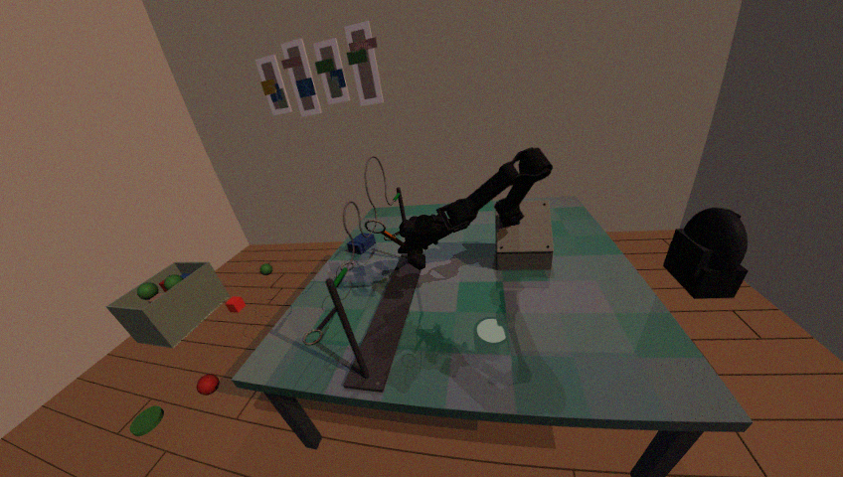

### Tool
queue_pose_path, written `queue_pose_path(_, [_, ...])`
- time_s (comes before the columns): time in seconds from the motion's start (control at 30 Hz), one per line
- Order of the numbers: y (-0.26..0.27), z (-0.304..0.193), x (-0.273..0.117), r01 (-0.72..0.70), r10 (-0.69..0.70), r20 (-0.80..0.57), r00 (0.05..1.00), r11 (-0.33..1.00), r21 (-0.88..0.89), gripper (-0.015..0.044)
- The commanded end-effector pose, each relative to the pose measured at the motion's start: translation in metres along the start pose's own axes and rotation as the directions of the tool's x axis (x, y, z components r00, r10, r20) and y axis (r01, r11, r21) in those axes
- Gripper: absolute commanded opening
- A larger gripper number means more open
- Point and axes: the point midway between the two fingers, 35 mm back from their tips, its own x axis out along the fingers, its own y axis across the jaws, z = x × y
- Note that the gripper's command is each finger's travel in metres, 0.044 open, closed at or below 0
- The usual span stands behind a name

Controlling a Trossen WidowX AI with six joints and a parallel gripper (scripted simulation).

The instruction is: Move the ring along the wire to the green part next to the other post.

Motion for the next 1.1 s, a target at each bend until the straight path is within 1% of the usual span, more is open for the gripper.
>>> queue_pose_path(0.0, [-0.017, 0.004, -0.004, 0.052, -0.052, 0.002, 0.999, 0.995, -0.085, -0.015])
queue_pose_path(0.3, [-0.051, 0.01, -0.012, 0.154, -0.161, -0.001, 0.987, 0.949, -0.273, -0.015])
queue_pose_path(0.6, [-0.081, 0.022, -0.023, 0.241, -0.261, 0.015, 0.965, 0.863, -0.444, -0.015])
queue_pose_path(1.07, [-0.112, 0.044, -0.04, 0.327, -0.375, 0.06, 0.925, 0.705, -0.63, -0.015])
